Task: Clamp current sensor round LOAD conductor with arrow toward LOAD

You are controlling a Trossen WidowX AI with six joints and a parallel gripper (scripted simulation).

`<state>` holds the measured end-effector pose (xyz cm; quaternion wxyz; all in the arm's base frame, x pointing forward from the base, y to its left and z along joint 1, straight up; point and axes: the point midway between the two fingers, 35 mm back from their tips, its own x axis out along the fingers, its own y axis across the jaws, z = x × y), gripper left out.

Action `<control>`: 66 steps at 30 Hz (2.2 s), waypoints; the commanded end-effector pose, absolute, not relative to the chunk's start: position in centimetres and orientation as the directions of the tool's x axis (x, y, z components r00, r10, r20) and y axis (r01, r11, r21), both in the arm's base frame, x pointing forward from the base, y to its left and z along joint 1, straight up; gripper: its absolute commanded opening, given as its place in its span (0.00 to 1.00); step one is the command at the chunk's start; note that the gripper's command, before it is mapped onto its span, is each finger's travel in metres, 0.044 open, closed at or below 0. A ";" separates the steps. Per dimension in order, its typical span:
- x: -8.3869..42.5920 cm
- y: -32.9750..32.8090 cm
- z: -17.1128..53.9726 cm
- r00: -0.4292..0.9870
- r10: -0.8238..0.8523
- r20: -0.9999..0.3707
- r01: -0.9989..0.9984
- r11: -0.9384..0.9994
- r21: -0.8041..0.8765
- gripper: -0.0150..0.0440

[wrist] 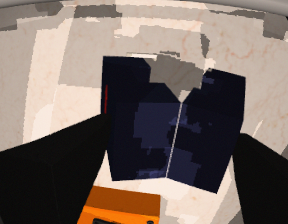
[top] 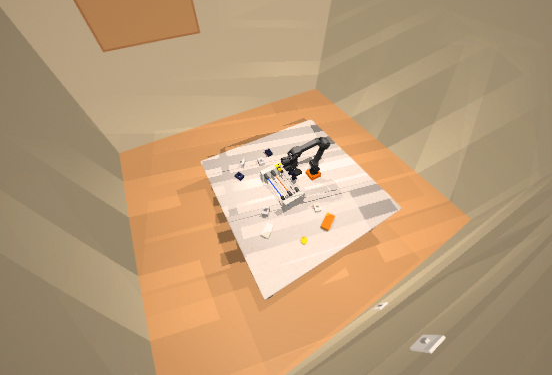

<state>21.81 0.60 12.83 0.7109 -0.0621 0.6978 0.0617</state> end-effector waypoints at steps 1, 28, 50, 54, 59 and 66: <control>21.8 0.6 14.8 0.028 0.003 -1.000 -0.177 0.984 -0.002 0.25; 22.6 1.0 19.4 0.029 0.004 -1.000 0.228 0.974 0.010 0.25; 25.8 1.9 19.1 0.031 0.004 -0.999 0.818 0.574 0.028 0.25; 26.4 2.0 19.0 0.032 0.005 -0.999 0.887 0.461 0.030 0.25; 27.1 2.3 18.8 0.033 0.005 -0.999 0.951 0.308 0.032 0.25; 27.3 2.3 18.5 0.033 0.005 -0.999 0.965 0.261 0.033 0.25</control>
